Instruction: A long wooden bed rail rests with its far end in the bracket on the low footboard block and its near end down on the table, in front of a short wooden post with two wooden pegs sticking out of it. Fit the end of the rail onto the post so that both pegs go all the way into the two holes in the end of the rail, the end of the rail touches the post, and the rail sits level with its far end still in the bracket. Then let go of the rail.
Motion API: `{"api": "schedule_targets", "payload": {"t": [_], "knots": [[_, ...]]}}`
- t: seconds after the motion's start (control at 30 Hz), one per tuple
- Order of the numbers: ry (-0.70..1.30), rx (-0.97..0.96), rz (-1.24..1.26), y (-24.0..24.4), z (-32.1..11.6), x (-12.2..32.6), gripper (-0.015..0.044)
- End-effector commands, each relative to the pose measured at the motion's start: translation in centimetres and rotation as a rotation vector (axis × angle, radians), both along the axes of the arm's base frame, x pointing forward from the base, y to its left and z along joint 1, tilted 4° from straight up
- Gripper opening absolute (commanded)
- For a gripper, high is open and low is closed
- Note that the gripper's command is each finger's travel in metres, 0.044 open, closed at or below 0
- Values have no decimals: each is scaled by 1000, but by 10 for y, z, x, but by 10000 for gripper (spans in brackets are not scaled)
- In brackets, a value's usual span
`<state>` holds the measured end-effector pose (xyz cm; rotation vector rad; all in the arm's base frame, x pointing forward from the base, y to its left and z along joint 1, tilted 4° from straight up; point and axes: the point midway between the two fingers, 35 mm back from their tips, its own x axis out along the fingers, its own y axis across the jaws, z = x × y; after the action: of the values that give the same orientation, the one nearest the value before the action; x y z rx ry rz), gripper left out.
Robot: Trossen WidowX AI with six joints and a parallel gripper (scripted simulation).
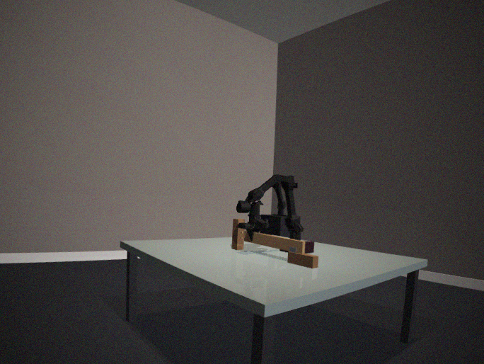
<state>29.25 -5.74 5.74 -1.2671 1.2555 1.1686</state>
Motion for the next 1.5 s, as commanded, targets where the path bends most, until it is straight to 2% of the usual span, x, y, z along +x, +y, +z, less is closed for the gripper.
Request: {"api": "schedule_targets", "payload": {"t": [0.0,1.47], "knots": [[-16,3,-1,0,5,2,0],[-16,3,-1,0,0,0,0]]}}
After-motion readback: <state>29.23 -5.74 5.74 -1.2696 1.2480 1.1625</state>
